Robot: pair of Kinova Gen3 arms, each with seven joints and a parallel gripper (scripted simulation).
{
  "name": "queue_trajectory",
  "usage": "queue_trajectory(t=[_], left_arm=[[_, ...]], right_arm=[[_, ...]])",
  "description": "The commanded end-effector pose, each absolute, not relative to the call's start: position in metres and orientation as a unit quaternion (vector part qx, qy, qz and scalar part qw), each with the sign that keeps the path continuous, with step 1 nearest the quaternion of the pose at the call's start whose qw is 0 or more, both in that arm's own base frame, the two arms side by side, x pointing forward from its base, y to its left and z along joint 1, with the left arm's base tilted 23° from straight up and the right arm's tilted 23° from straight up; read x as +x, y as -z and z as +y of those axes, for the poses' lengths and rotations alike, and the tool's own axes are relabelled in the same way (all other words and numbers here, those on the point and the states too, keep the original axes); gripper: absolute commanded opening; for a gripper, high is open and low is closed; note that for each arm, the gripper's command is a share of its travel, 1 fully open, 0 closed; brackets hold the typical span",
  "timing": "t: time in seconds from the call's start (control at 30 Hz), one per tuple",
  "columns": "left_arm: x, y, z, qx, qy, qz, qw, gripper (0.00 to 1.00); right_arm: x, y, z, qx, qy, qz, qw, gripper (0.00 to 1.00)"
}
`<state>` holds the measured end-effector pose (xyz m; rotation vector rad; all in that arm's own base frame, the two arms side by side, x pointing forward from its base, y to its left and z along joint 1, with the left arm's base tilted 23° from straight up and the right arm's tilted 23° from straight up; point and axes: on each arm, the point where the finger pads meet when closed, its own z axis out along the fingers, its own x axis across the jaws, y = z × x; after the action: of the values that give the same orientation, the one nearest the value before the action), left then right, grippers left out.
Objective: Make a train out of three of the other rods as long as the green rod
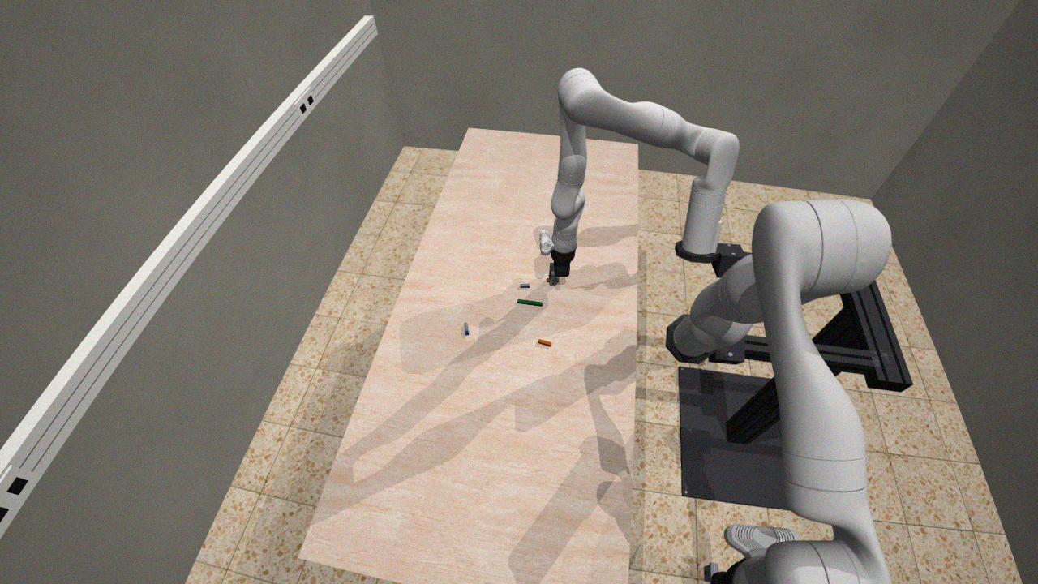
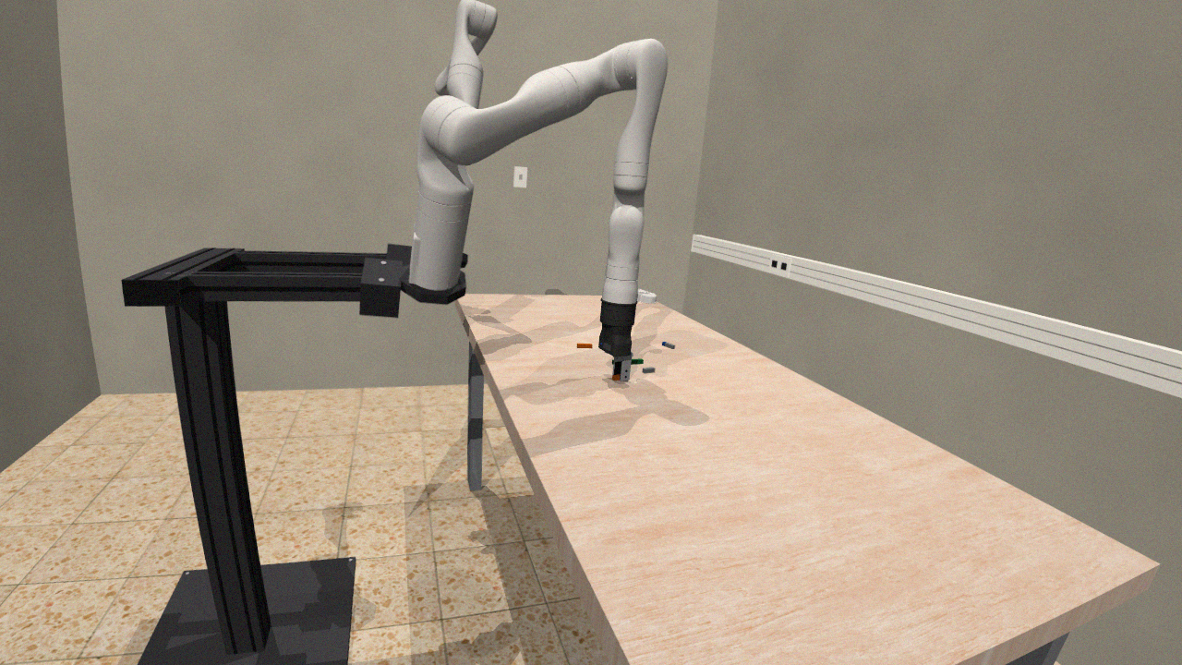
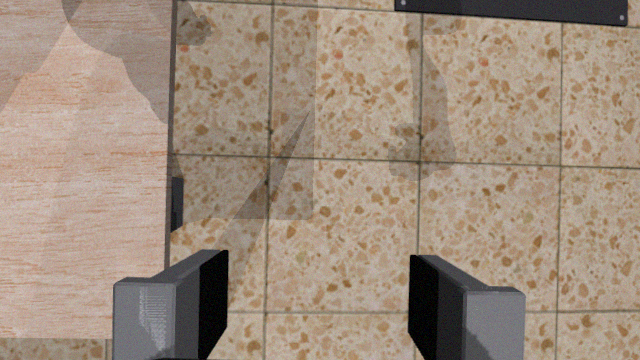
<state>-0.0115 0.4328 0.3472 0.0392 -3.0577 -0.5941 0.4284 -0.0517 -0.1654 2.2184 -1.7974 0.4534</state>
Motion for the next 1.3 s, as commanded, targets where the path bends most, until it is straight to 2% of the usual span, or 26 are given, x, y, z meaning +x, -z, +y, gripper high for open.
queue_trajectory(t=[0.0, 0.03, 1.27], left_arm=[[-0.0117, -0.3479, 0.4329, 0.013, 0.192, -0.981, 0.013, 1.00], [-0.0117, -0.3479, 0.4329, 0.013, 0.192, -0.981, 0.013, 1.00], [-0.0117, -0.3479, 0.4329, 0.013, 0.192, -0.981, 0.013, 1.00]], right_arm=[[0.4290, 0.1649, -0.0512, 0.761, -0.156, -0.617, 0.124, 0.54], [0.4290, 0.1649, -0.0512, 0.761, -0.156, -0.617, 0.124, 0.24], [0.4289, 0.1647, -0.0511, 0.761, -0.156, -0.617, 0.124, 0.24]])
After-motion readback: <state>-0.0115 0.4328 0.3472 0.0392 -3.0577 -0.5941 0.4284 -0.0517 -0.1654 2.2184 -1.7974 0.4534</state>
